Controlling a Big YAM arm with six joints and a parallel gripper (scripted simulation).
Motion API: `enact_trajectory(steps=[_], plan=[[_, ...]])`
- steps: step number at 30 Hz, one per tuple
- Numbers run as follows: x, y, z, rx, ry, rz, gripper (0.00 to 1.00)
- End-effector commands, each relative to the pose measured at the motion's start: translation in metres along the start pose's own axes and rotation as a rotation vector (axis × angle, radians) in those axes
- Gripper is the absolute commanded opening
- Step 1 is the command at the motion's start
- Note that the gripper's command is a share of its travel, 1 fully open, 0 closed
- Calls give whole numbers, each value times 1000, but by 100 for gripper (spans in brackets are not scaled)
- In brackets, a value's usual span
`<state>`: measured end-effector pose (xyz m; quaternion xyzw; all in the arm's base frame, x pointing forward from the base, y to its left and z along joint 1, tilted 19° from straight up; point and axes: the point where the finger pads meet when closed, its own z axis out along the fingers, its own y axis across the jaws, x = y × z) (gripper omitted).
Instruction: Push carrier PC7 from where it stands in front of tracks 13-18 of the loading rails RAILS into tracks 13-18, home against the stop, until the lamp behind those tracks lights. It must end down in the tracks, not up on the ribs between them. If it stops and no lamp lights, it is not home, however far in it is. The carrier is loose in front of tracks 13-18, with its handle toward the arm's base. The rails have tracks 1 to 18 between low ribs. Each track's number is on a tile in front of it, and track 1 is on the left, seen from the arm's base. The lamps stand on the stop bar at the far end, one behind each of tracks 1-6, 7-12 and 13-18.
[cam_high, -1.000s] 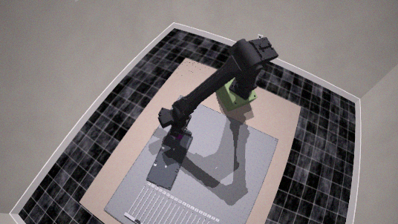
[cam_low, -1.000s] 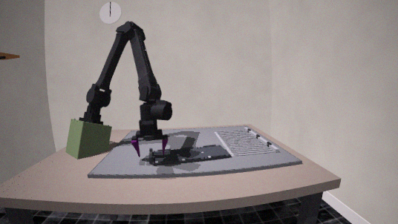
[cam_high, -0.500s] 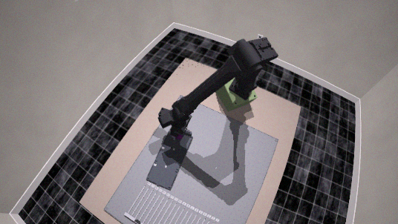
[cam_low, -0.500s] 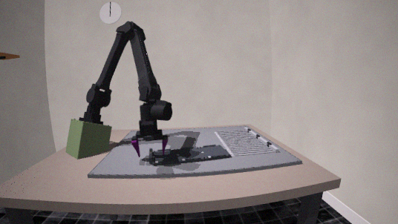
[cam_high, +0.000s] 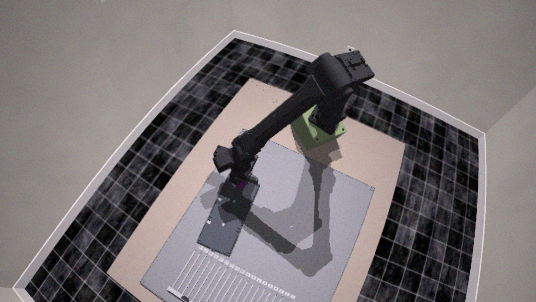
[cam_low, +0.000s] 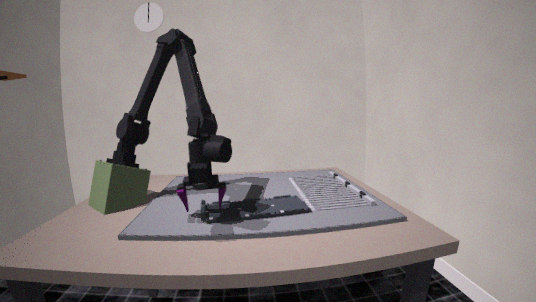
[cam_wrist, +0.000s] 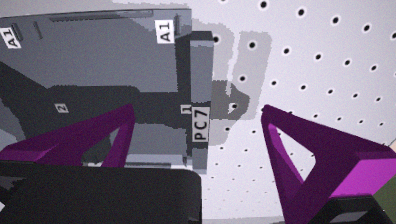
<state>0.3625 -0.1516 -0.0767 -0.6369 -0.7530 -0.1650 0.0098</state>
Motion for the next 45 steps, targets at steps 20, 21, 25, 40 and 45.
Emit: enact_trajectory(steps=[20, 21, 25, 40, 45], plan=[[3, 2, 7, 2, 2, -2, 0], [3, 2, 7, 2, 2, -2, 0], [1, 5, 5, -1, 1, -5, 0], [1, 5, 5, -1, 2, -5, 0], [1, 5, 5, -1, 2, -5, 0]])
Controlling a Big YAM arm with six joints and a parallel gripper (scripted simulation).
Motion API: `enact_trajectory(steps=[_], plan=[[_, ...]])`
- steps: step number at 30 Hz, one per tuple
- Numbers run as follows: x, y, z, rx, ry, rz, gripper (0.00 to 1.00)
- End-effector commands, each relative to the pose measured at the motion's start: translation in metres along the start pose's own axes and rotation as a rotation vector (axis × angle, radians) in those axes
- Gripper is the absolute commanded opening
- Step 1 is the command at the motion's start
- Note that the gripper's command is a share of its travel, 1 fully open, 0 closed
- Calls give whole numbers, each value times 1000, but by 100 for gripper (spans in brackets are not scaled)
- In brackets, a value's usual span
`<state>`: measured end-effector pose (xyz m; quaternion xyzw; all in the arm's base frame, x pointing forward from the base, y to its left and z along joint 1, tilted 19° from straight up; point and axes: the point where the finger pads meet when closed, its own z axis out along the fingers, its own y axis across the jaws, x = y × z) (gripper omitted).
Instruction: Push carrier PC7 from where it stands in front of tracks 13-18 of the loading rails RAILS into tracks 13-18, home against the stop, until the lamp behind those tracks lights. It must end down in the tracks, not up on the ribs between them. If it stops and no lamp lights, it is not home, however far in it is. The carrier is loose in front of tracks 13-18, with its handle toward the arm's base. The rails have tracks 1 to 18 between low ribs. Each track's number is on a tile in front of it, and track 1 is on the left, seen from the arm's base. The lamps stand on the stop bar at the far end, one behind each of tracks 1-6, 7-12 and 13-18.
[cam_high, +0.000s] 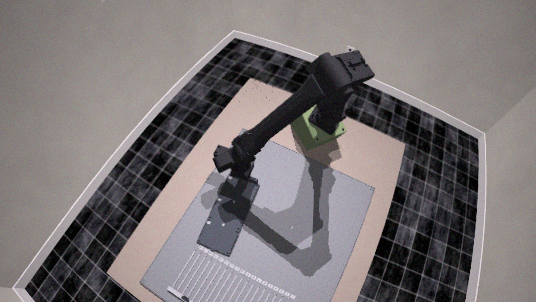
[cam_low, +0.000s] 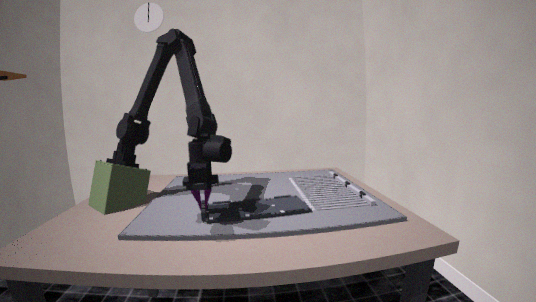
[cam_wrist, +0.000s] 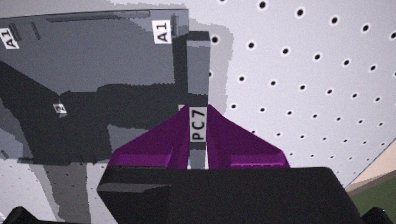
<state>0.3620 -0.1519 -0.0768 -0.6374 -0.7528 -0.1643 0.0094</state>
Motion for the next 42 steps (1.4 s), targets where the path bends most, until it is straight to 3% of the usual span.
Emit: enact_trajectory(steps=[1, 42], plan=[[1, 6, 5, -1, 3, -6, 0], [1, 6, 5, -2, 3, 31, 0]])
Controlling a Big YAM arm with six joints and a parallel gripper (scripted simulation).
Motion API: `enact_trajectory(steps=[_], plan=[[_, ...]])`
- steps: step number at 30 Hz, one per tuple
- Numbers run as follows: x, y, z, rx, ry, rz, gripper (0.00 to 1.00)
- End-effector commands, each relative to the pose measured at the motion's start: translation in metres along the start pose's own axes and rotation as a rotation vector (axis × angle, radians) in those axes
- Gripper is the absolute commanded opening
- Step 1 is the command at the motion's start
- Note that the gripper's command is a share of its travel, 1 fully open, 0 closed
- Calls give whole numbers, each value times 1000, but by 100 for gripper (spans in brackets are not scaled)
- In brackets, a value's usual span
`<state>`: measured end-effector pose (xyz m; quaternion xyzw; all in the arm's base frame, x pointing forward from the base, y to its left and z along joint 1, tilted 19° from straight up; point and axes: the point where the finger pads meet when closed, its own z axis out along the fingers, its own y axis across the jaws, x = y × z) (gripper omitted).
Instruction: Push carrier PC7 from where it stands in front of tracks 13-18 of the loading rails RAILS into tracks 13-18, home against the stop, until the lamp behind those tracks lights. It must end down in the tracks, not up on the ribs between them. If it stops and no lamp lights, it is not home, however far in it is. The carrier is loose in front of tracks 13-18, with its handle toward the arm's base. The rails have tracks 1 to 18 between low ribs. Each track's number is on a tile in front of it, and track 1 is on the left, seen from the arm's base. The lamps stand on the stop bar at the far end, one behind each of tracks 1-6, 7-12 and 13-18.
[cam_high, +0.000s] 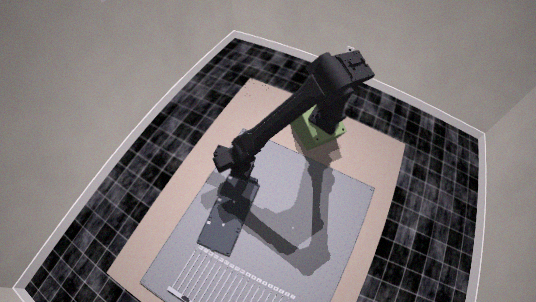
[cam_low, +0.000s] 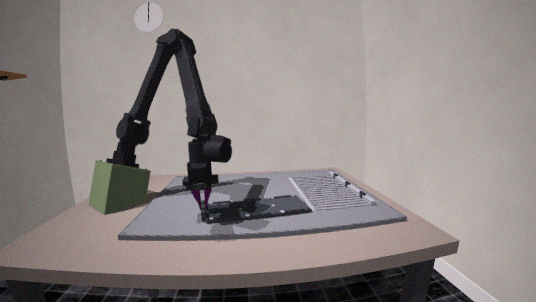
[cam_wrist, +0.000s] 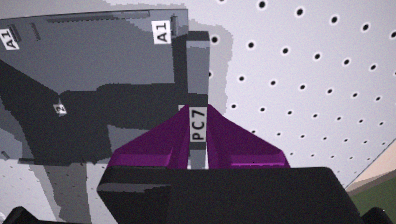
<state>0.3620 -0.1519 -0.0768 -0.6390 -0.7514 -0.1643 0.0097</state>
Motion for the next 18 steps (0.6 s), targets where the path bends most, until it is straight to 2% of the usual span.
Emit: enact_trajectory(steps=[1, 3, 18], plan=[[1, 6, 5, -2, 3, 60, 0], [1, 6, 5, -2, 3, 119, 0], [0, 5, 5, 0, -1, 123, 0]])
